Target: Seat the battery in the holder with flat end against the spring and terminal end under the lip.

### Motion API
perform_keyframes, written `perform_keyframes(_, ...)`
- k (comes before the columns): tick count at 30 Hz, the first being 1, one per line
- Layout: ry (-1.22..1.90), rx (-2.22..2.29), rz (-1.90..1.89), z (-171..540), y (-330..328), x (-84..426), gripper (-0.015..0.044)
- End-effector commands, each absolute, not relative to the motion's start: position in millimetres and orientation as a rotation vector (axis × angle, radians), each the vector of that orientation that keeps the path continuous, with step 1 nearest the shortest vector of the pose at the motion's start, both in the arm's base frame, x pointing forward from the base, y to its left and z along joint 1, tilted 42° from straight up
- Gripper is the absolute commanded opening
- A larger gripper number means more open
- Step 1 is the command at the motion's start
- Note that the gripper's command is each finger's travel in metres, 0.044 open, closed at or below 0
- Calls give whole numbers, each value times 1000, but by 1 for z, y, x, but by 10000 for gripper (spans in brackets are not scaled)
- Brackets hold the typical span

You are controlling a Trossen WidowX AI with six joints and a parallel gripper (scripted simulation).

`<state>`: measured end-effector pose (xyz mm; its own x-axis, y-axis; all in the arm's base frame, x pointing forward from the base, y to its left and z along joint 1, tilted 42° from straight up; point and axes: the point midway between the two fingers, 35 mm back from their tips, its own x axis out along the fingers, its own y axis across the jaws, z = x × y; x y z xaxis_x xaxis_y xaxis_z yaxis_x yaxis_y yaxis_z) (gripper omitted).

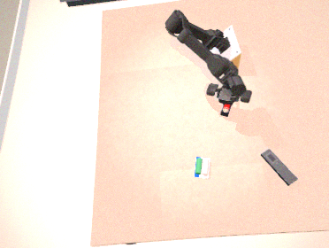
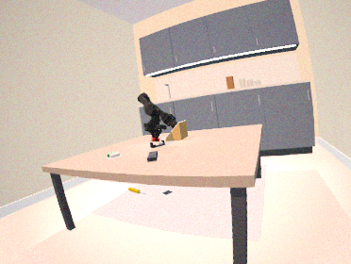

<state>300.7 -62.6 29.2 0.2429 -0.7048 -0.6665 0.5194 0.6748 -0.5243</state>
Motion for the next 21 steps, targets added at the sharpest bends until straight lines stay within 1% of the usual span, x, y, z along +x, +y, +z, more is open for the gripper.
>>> perform_keyframes(1, 1014, -223, -843, 28, -65, 298, 86)
perform_keyframes(21, 913, -269, -802, 17, -68, 298, 86)
